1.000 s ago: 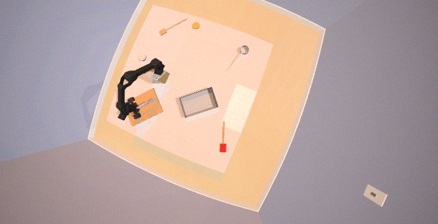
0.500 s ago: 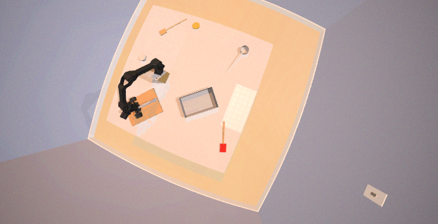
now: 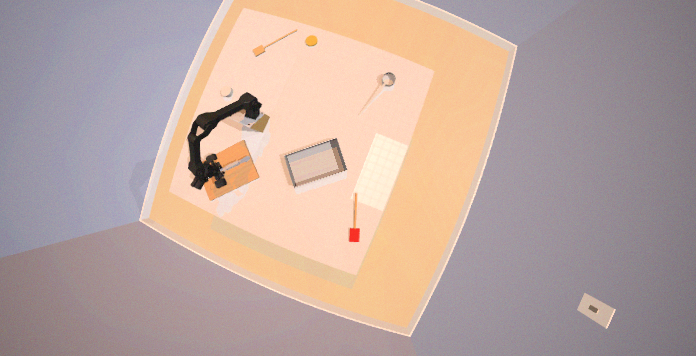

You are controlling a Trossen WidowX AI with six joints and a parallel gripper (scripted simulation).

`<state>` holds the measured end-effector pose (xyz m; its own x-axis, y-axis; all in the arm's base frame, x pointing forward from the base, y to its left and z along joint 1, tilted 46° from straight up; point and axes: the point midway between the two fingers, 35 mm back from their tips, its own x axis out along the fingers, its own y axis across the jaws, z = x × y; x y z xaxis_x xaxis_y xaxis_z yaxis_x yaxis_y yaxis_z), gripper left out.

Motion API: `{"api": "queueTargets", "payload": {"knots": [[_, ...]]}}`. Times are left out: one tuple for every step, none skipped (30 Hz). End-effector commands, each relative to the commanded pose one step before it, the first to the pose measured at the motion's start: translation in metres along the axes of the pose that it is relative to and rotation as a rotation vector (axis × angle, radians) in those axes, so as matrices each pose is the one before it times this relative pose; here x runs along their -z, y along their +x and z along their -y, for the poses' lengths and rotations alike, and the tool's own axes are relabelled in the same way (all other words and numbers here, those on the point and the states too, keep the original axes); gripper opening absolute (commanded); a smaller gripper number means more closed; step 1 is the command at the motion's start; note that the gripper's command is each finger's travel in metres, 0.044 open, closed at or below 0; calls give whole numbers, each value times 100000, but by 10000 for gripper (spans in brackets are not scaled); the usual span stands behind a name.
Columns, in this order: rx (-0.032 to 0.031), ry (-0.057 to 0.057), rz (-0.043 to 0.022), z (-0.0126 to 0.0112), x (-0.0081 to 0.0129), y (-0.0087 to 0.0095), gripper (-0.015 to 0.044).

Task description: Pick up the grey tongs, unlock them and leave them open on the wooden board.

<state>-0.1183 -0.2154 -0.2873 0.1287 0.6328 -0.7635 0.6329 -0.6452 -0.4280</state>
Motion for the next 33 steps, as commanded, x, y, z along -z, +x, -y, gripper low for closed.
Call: {"api": "queueTargets", "payload": {"knots": [[6,0,-12,-1,-1,-12,165],[0,0,0,0,0,0,191],[0,0,0,0,0,0,217],[0,0,0,0,0,0,244],[0,0,0,0,0,0,270],[0,0,0,0,0,0,296],[0,0,0,0,0,0,323],[0,0,0,0,0,0,349],[0,0,0,0,0,0,375],[0,0,0,0,0,0,401],[0,0,0,0,0,0,427],[0,0,0,0,0,0,440],[0,0,0,0,0,0,440],[0,0,0,0,0,0,440],[0,0,0,0,0,0,440],[67,22,-32,195,-62,-226,440],[124,40,-63,364,-110,-413,440],[188,58,-102,554,-154,-606,440],[261,75,-155,774,-190,-807,440],[306,80,-200,918,-191,-903,440],[356,84,-257,1083,-181,-998,440],[404,83,-323,1247,-154,-1070,440],[437,76,-385,1371,-108,-1092,440],[455,64,-439,1452,-49,-1070,440],[439,37,-472,1502,14,-1027,440],[413,35,-465,1342,67,-851,440],[424,23,-510,1398,122,-828,440],[352,9,-450,1179,143,-655,440],[251,1,-336,850,126,-449,440],[158,-2,-218,539,89,-275,440],[55,-1,-77,189,33,-94,440],[0,0,0,0,0,0,440],[0,0,0,0,0,0,440]]}}
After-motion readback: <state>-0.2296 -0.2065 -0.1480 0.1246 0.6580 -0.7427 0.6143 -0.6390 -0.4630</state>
